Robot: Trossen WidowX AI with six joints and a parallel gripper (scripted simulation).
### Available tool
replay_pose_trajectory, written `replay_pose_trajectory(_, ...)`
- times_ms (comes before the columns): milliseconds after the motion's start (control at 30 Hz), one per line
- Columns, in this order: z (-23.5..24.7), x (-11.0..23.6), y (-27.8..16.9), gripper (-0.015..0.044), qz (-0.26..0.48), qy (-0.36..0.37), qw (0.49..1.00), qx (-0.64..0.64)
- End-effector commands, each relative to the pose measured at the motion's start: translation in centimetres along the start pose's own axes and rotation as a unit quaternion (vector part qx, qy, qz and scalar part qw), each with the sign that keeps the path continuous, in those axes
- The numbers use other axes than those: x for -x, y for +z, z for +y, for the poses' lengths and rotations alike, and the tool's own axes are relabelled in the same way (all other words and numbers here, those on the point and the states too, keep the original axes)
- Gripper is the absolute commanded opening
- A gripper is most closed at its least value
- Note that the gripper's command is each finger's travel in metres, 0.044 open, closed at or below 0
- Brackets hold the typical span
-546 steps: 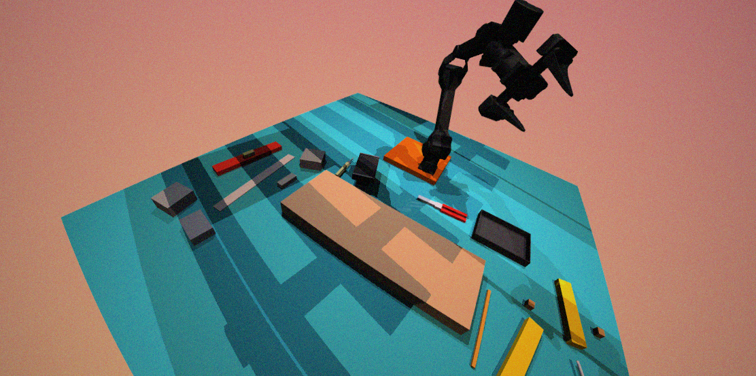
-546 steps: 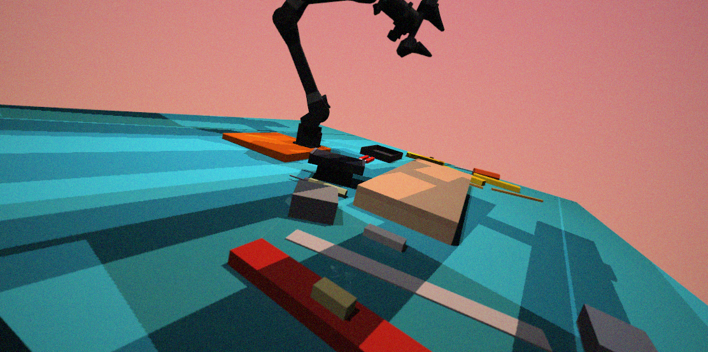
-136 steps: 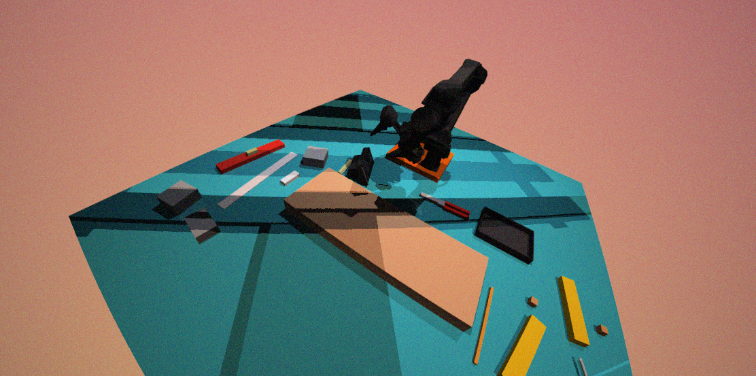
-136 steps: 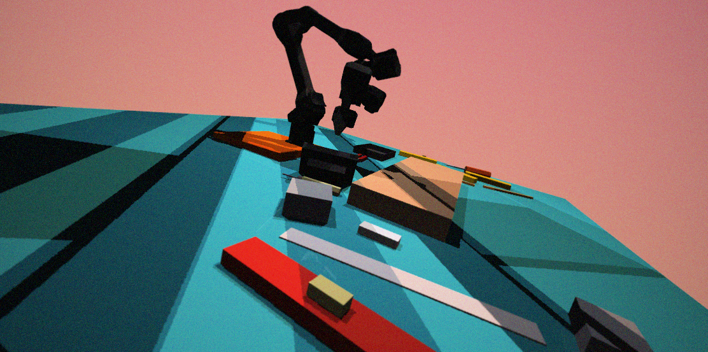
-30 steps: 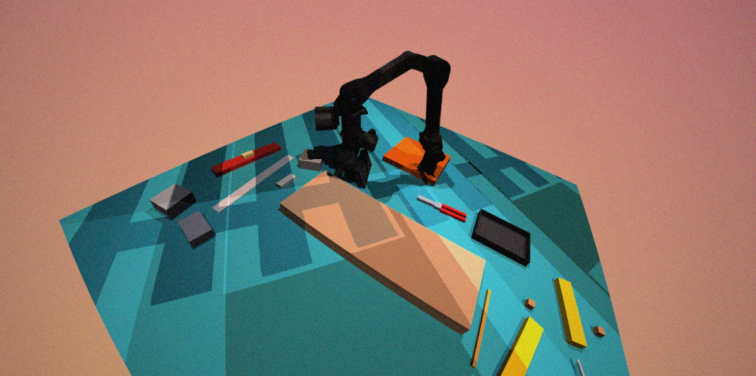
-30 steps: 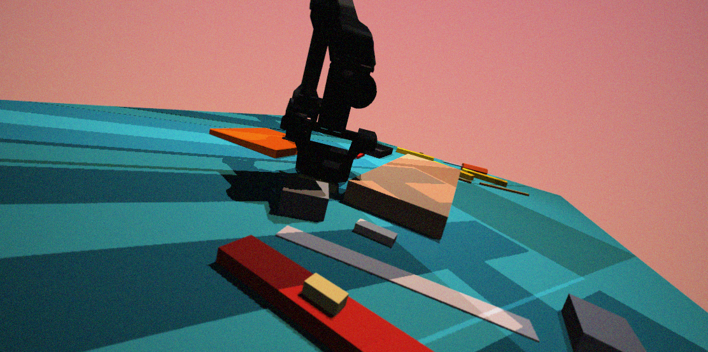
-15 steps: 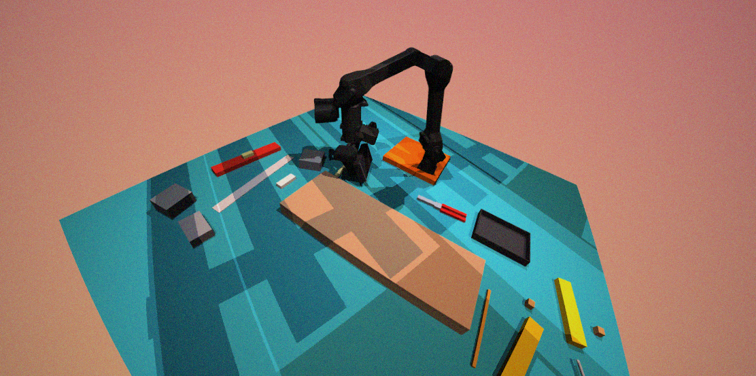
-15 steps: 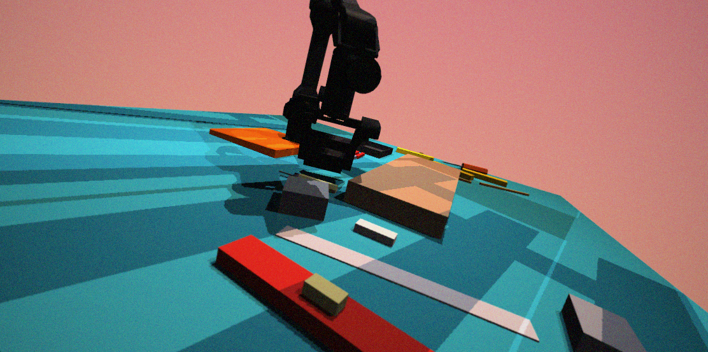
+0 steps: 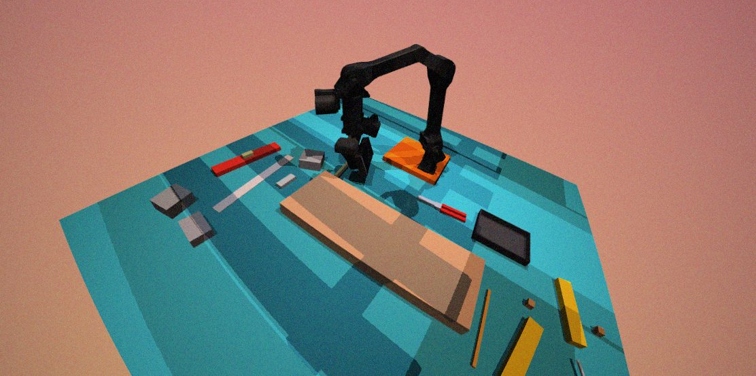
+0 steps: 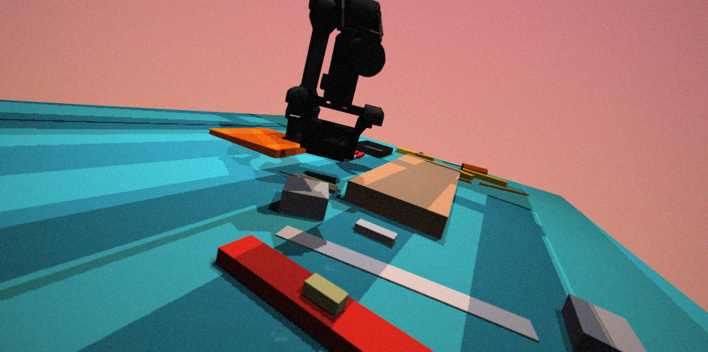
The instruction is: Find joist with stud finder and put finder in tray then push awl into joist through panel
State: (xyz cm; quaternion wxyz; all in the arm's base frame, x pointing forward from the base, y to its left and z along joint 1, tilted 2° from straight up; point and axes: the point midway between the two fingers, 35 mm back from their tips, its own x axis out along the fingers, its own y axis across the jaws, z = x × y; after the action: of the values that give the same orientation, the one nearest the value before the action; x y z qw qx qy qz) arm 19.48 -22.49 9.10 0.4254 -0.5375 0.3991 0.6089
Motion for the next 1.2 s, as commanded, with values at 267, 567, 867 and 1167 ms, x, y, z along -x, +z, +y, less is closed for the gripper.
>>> replay_pose_trajectory(267, -0.07, 0.61, 0.02, 0.0000, 0.017, -0.003, 1.000, 0.000)
replay_pose_trajectory(567, -0.06, 0.45, 0.15, 0.0000, 0.037, -0.002, 0.999, 0.000)
replay_pose_trajectory(867, -0.04, 0.30, 0.28, 0.0000, 0.058, -0.001, 0.998, 0.000)
replay_pose_trajectory(1167, -0.03, 0.20, 0.38, 0.0000, 0.074, 0.000, 0.997, 0.000)
